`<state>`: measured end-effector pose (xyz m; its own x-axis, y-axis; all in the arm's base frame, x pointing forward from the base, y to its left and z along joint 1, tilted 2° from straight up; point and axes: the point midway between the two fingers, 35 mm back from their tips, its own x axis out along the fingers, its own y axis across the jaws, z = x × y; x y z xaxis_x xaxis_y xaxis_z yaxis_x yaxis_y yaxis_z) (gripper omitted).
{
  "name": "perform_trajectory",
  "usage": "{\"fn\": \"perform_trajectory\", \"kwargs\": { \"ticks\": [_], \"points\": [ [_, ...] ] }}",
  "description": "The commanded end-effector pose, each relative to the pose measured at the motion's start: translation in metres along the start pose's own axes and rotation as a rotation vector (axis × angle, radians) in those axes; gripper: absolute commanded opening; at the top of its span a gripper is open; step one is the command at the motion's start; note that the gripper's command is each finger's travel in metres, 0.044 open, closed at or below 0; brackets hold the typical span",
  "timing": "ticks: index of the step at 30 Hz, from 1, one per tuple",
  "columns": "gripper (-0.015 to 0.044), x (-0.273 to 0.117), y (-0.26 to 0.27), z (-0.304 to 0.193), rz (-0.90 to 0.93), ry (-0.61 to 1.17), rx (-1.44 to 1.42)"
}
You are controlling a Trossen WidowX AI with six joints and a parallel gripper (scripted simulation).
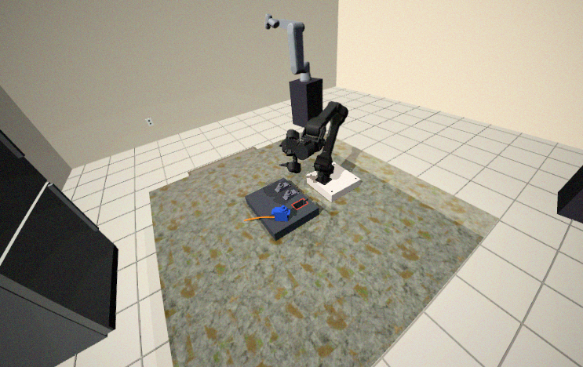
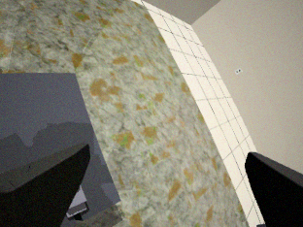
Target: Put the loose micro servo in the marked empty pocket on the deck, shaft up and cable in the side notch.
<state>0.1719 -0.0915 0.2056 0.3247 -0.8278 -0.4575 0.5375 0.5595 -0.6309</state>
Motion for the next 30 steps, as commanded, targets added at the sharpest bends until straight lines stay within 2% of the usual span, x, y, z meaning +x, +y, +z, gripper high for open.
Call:
{"fn": "perform_trajectory", "kwargs": {
  "ticks": [1, 16, 30],
  "points": [
    [0.0440, 0.000, 0.006, 0.002, 0.032, 0.032, -0.110],
    [0.0440, -0.001, 0.038, 0.016, 0.211, 0.121, -0.584],
    [0.0440, -0.002, 0.070, 0.027, 0.425, 0.129, -1.012]
  ]
}}
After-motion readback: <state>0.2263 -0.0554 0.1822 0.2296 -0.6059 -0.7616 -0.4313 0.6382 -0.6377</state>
